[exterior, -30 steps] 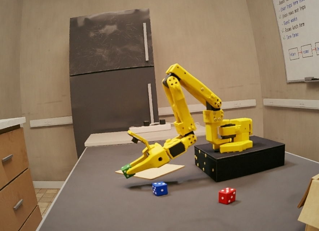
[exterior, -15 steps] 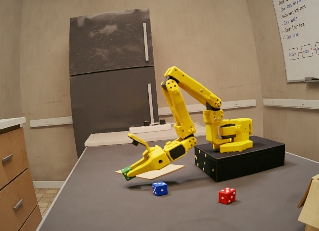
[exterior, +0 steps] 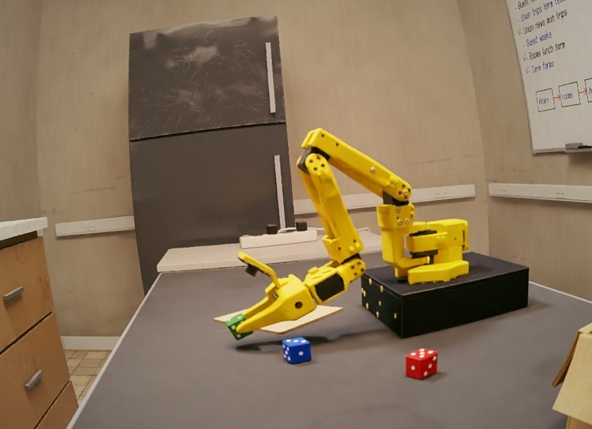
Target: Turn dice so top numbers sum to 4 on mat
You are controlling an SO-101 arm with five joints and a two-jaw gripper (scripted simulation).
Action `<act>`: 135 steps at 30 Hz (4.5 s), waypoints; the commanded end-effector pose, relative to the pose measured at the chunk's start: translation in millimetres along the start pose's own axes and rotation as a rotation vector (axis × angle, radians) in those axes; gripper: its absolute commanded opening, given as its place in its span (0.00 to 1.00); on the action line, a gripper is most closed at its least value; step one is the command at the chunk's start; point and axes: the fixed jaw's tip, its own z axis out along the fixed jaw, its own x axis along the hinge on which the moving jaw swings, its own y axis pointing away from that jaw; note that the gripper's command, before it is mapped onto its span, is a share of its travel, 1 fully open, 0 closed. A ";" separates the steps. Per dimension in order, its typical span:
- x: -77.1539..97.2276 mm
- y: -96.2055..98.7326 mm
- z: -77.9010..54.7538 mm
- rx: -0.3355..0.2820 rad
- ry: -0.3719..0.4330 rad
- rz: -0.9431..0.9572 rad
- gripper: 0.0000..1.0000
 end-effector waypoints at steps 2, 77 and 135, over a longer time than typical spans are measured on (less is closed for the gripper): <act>0.4 -1.4 0.4 0.005 -0.006 0.014 0.00; 13.6 -1.5 5.5 0.006 -0.006 0.014 0.08; -12.5 -1.4 -0.4 0.005 -0.006 0.014 0.33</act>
